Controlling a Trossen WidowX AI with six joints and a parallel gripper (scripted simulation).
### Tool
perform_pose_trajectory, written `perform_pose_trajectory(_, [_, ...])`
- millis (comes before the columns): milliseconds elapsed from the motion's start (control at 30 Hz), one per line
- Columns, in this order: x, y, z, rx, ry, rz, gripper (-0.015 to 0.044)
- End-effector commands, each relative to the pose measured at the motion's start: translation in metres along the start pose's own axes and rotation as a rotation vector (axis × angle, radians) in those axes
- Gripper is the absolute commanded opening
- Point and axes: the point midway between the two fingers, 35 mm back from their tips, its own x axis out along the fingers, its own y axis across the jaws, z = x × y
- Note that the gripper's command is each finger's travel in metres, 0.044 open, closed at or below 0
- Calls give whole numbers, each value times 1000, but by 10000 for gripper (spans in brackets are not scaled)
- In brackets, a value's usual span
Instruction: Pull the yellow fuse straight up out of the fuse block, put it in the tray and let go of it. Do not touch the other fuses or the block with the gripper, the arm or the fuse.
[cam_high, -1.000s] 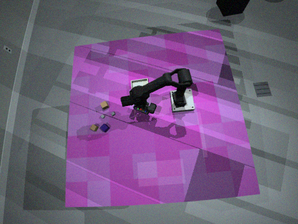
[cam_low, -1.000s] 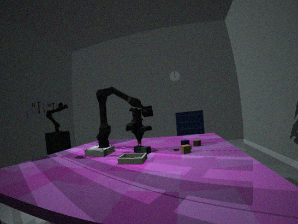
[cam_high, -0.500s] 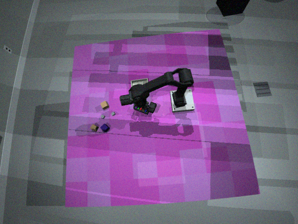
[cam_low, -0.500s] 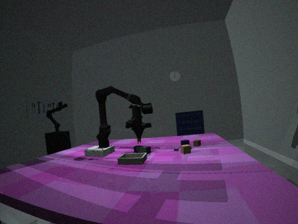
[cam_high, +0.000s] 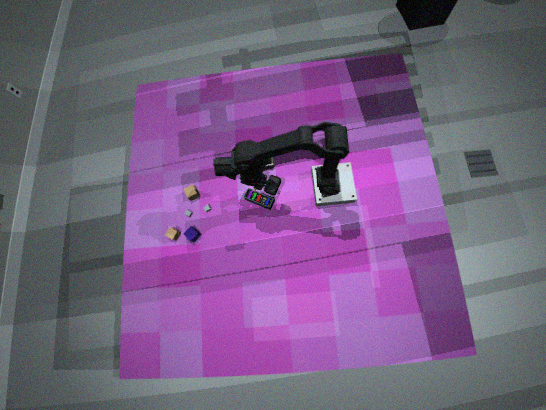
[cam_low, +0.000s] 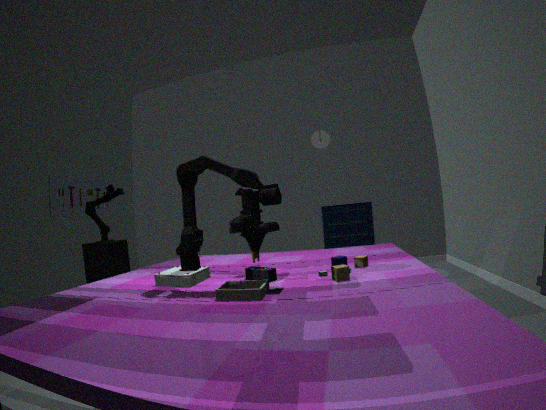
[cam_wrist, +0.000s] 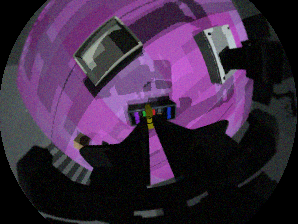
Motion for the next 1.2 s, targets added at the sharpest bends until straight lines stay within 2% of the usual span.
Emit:
perform_pose_trajectory(0, [1, 13, 15, -2, -8, -4, 0])
perform_pose_trajectory(800, [0, 72, 132, -3, -20, 2, 0])
perform_pose_trajectory(1167, [10, 74, 136, -3, -20, 2, 0])
